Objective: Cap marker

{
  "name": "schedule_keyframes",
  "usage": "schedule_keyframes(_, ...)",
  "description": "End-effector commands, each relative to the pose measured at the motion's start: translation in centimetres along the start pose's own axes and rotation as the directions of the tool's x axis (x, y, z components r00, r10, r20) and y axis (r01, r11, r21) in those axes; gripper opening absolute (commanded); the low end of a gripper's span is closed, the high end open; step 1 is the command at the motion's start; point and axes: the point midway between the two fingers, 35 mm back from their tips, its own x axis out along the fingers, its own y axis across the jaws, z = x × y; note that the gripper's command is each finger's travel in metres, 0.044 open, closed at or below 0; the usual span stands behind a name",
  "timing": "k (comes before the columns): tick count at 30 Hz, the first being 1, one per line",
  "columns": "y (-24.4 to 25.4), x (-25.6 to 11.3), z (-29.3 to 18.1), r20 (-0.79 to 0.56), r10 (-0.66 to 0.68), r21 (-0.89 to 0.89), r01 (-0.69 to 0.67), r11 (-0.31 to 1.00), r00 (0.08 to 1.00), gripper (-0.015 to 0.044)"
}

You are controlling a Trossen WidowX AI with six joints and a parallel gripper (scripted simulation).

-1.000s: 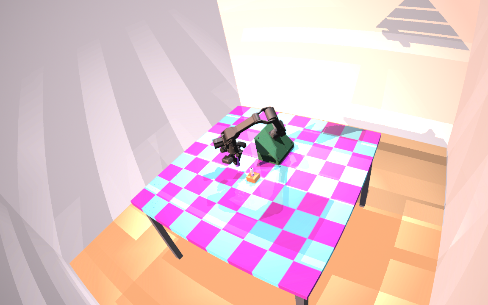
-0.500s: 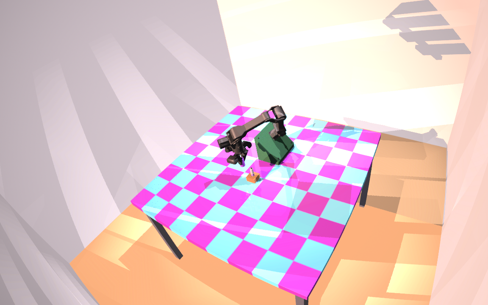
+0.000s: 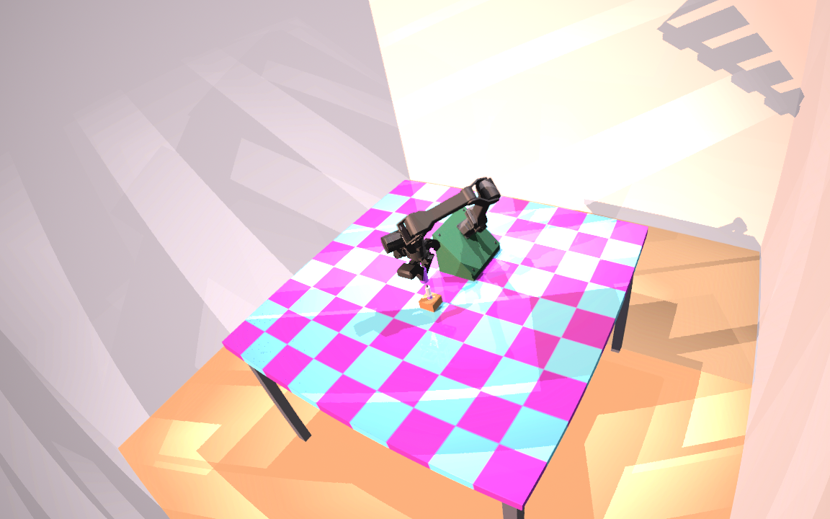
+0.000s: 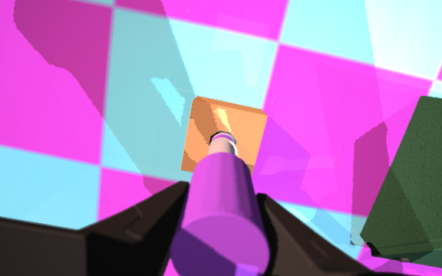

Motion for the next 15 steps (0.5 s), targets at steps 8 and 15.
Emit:
schedule_keyframes(8, -0.1, 0.4, -0.6, -0.003, 0.003, 0.005, -0.003, 1.0, 1.0, 0.0)
schedule_keyframes(15, 0.0, 1.2, -0.6, -0.002, 0.003, 0.005, -0.003, 1.0, 1.0, 0.0)
